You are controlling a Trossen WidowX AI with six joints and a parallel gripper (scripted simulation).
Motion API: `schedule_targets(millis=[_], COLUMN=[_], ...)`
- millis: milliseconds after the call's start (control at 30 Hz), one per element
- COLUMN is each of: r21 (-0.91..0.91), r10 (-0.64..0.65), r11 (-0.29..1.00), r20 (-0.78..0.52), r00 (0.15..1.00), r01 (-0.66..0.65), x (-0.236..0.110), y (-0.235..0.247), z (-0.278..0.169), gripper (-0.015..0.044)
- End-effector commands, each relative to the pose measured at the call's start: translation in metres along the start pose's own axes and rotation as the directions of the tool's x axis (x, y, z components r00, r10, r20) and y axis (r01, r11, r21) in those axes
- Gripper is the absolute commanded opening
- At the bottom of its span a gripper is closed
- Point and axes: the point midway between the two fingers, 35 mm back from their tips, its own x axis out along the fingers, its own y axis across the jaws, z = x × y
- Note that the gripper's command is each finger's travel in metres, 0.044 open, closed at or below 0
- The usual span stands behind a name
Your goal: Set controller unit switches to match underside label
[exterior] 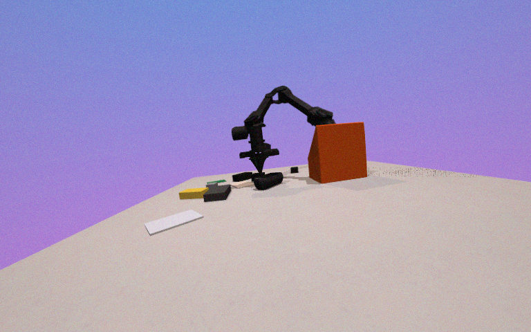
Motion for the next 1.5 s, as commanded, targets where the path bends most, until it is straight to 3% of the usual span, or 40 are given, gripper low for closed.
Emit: schedule_targets(millis=[0, 133, 300, 467, 800, 1133, 1467], r21=[0.002, 0.0, 0.001, 0.001, 0.001, 0.001, -0.002], r10=[0.0, 0.0, -0.001, -0.001, -0.001, -0.001, -0.002], r11=[1.0, 1.0, 1.0, 1.0, 1.0, 1.0, 1.0], r20=[0.0, 0.0, -0.002, -0.002, -0.002, -0.002, -0.003], r00=[1.0, 1.0, 1.0, 1.0, 1.0, 1.0, 1.0], r01=[0.0, 0.0, 0.001, 0.001, 0.001, 0.001, 0.002], x=[0.0, 0.0, -0.047, -0.05, -0.05, -0.05, -0.05], y=[0.0, 0.0, 0.0, 0.0, 0.0, 0.0, 0.0], z=[0.0, 0.0, 0.0, 0.0, 0.0, 0.0, -0.001], gripper=[0.0, 0.0, 0.0131, 0.0263, 0.0, 0.0, 0.0263])
